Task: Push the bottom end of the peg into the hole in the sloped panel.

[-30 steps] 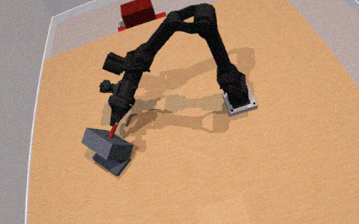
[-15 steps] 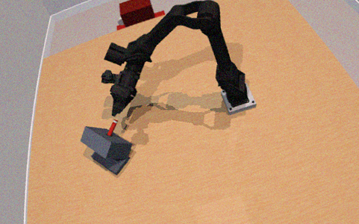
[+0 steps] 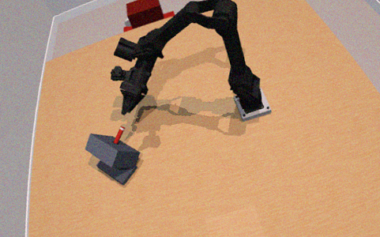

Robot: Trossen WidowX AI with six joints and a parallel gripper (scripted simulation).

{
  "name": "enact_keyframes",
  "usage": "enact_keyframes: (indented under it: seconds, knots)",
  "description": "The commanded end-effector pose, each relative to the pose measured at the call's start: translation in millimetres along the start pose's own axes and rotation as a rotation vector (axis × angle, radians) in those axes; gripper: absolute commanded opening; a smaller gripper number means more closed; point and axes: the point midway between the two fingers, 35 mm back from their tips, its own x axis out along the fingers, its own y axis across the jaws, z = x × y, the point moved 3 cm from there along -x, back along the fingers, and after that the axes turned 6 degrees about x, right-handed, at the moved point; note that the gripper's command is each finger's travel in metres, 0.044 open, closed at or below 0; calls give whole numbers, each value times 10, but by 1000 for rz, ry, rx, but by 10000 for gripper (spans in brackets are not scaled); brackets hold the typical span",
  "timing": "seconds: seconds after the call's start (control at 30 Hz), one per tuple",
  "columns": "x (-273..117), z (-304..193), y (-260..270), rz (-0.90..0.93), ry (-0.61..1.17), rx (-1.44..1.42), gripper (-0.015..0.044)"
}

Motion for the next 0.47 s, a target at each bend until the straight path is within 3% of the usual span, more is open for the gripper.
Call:
enact_keyframes:
  seconds: [0.0, 0.43]
  knots:
    - [-62, 2, 10, 5, -2, -7, 440]
    - [-230, -2, -11, 5, -4, -5, 440]
